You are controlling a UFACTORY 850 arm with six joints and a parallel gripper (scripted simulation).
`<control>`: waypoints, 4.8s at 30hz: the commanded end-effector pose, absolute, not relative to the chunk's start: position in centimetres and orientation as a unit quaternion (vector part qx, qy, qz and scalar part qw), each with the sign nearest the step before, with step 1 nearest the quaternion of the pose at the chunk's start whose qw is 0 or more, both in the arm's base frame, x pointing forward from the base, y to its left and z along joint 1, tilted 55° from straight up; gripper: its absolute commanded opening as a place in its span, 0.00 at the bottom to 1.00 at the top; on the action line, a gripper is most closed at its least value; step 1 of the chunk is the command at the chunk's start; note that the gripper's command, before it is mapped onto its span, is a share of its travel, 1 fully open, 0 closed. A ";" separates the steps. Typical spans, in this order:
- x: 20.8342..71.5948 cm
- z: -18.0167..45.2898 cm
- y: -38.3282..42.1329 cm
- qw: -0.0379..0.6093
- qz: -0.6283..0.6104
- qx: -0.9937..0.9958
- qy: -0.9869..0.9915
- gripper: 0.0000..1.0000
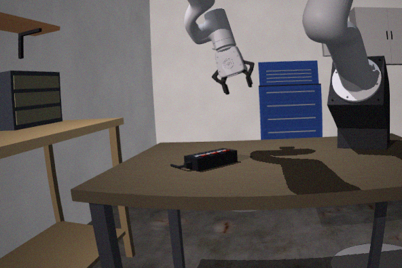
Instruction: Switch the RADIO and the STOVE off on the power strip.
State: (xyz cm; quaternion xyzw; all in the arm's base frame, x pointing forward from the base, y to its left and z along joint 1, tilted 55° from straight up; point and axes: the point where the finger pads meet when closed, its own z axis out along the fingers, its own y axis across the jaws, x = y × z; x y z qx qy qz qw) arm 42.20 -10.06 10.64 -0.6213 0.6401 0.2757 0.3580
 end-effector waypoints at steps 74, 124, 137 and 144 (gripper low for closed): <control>51.3 17.6 10.2 0.330 -0.270 -0.748 0.509 1.00; 51.3 17.6 10.2 0.330 -0.270 -0.748 0.509 1.00; 51.4 17.6 10.2 0.330 -0.270 -0.749 0.508 1.00; 53.1 18.6 10.4 0.352 -0.272 -0.774 0.450 1.00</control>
